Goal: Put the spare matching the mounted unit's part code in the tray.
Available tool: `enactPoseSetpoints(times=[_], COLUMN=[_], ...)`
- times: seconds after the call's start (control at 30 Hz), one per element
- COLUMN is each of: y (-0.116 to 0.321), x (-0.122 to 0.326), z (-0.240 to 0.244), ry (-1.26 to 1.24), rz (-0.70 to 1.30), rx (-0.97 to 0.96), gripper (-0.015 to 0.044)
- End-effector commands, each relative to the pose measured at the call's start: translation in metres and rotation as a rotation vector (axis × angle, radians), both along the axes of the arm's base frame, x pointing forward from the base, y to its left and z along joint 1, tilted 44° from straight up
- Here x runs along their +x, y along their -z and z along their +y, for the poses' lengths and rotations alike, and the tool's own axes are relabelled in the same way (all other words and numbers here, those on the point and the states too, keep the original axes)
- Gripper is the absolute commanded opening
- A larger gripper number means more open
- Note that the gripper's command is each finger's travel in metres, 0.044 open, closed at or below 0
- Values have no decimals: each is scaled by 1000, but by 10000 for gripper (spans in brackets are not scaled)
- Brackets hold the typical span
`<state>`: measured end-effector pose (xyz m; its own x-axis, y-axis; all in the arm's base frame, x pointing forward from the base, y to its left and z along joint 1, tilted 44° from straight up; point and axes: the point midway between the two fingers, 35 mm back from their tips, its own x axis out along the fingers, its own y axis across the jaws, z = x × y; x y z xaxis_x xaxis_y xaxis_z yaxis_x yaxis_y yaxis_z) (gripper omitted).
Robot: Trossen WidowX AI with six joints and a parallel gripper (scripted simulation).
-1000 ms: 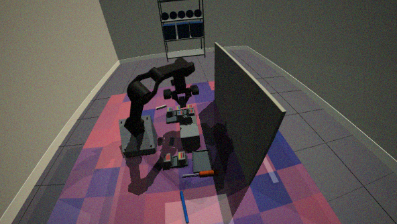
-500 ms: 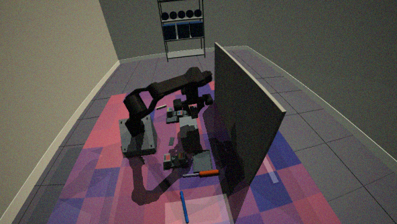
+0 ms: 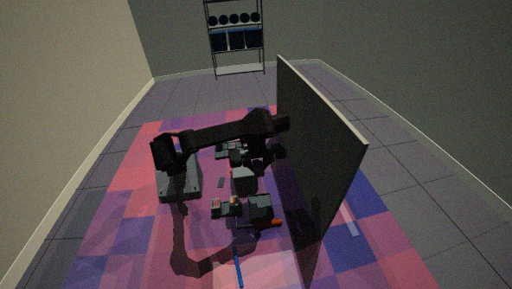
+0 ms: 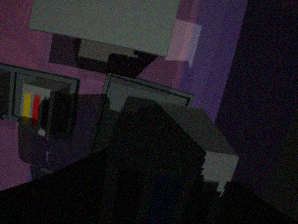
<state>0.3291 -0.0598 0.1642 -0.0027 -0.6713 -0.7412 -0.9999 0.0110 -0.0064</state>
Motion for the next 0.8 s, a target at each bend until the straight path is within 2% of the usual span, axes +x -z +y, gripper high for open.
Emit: enactPoseSetpoints(times=[0.0,0.23,0.77], y=[-26,-34,-23], x=[-6,-9,-6], z=[-27,-37,-46], ry=[4,7,8], rz=[0,3,3], rx=[-28,-38,-34], gripper=[0,0,0])
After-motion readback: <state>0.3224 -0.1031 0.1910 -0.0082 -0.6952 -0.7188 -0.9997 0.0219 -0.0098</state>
